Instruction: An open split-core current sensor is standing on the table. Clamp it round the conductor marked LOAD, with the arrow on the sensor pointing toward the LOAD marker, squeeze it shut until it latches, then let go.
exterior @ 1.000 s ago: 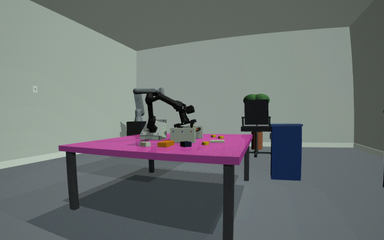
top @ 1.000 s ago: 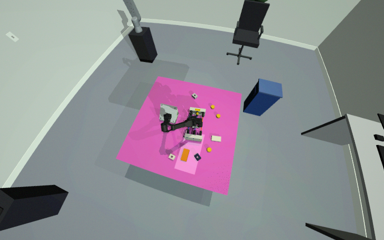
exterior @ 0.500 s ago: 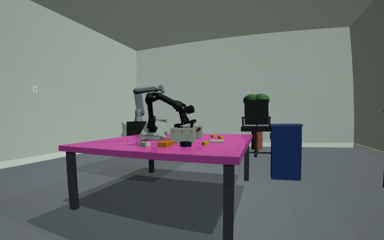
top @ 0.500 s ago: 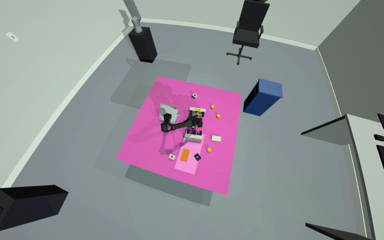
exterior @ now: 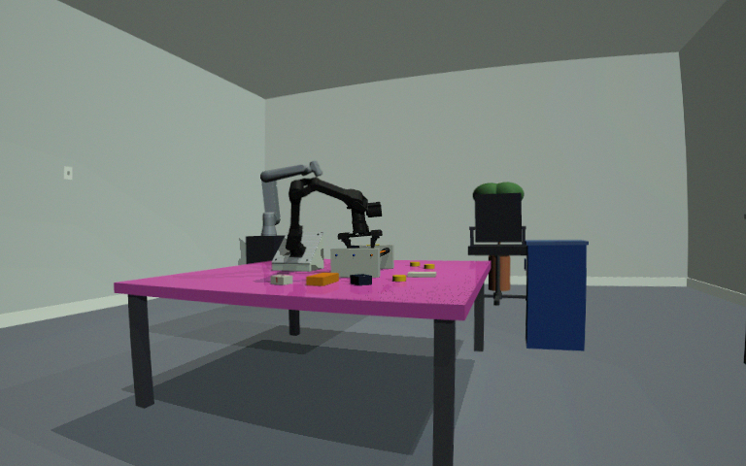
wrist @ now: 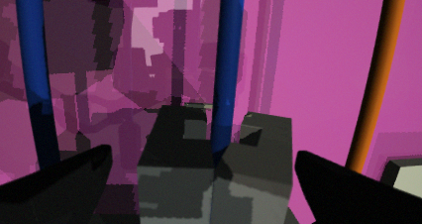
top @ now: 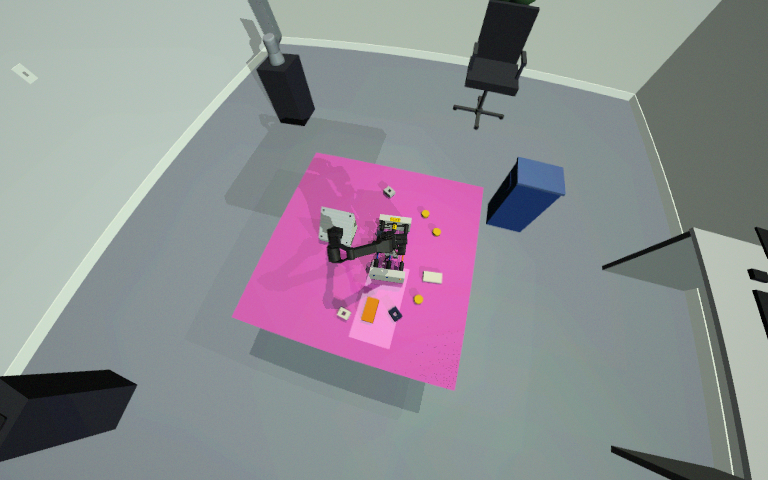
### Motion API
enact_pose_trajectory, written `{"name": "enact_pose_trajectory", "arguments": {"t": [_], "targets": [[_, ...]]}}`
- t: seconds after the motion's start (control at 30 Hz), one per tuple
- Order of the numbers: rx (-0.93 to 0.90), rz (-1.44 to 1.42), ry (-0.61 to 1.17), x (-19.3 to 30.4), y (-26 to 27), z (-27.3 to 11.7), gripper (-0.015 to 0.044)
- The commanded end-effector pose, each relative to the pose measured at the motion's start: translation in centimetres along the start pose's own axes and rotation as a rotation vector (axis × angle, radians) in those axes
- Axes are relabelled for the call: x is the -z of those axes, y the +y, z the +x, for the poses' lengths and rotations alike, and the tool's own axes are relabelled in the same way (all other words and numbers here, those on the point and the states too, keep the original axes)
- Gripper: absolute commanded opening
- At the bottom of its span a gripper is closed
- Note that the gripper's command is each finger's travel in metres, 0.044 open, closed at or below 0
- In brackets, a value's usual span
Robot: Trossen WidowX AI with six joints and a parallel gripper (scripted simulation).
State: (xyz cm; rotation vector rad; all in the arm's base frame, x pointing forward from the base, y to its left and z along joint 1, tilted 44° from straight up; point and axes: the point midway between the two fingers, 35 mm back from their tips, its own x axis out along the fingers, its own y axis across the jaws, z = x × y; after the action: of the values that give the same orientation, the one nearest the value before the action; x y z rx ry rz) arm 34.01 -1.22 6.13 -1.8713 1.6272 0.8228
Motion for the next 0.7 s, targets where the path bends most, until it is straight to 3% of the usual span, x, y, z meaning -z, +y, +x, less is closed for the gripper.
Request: {"name": "enact_pose_trajectory", "arguments": {"t": [0.0,0.67], "targets": [[-0.012,0.004,0.008,0.2,-0.1,0.4,0.0440],[-0.040,0.004,0.009,0.3,-0.1,2.9,0.0440]]}}
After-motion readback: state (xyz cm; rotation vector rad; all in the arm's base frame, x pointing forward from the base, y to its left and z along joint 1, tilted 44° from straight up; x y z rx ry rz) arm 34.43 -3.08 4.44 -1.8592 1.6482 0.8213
